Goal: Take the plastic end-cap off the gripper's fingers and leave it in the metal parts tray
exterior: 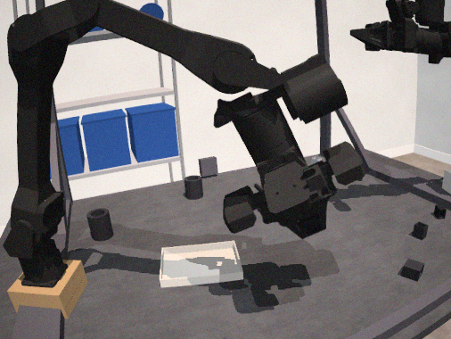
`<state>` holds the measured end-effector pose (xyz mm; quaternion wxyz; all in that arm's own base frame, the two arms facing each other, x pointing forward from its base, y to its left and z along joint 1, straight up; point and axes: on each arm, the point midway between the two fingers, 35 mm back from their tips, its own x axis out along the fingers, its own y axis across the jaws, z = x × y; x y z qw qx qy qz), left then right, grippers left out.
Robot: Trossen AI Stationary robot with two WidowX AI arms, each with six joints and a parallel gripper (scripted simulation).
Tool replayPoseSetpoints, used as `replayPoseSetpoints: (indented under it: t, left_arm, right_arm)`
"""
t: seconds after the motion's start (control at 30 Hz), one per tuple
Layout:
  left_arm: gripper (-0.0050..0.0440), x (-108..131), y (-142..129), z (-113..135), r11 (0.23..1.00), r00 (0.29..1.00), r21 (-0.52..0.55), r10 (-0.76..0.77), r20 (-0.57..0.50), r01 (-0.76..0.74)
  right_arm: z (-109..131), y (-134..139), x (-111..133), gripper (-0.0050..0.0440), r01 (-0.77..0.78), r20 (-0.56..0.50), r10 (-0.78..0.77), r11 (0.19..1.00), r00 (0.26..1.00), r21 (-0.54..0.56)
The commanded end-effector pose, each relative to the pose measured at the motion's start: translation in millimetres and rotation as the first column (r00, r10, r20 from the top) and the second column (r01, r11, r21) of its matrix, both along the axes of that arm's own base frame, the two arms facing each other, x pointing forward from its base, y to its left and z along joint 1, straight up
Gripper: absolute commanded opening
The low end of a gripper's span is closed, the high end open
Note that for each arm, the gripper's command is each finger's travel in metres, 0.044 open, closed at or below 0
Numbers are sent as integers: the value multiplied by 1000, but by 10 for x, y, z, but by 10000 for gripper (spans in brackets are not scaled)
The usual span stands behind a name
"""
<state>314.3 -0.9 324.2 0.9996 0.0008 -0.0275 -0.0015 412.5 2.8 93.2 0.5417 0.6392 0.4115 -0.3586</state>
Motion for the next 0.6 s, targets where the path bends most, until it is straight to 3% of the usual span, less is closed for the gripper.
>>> replayPoseSetpoints:
  t: [0.0, 0.57]
  left_arm:
    - [0, -14, -8, 57, 1000, 1000, -1, -5, 14, 5]
    - [0, -14, -8, 57, 1000, 1000, -1, -5, 14, 5]
  right_arm:
    - [13, 182, -199, 0, -85, -31, 85, 996, 996, 9]
    - [-349, 644, -1041, 0, -339, -252, 350, 937, 902, 85]
